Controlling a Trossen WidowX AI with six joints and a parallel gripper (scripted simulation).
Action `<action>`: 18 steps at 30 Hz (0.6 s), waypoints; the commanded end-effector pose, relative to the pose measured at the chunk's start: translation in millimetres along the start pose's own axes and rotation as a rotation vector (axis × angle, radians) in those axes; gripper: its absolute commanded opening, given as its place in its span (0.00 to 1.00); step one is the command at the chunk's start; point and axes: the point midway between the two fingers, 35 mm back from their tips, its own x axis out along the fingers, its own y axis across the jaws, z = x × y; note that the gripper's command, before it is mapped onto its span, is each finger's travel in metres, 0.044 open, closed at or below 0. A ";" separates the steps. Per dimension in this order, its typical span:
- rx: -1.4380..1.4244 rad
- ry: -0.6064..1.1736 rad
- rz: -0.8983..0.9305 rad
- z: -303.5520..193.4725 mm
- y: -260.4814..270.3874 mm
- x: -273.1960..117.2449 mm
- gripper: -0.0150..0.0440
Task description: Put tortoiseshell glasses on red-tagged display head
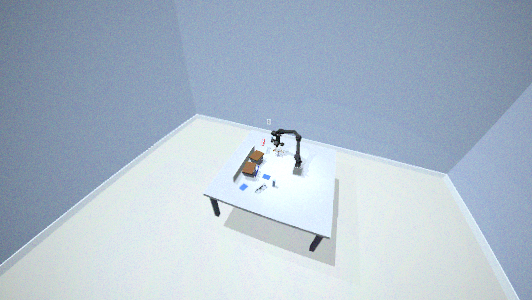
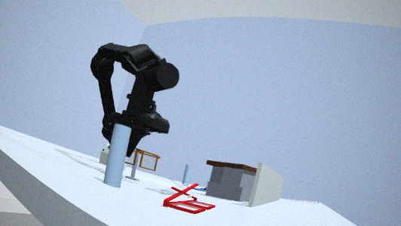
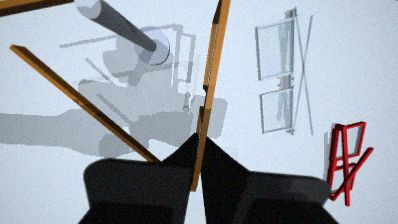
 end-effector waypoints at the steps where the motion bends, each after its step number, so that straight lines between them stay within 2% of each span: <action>1: 0.000 -0.001 -0.007 -3.3 -2.6 -1.9 0.25; 18: 0.000 -0.001 -0.007 -12.7 -5.3 -2.1 0.25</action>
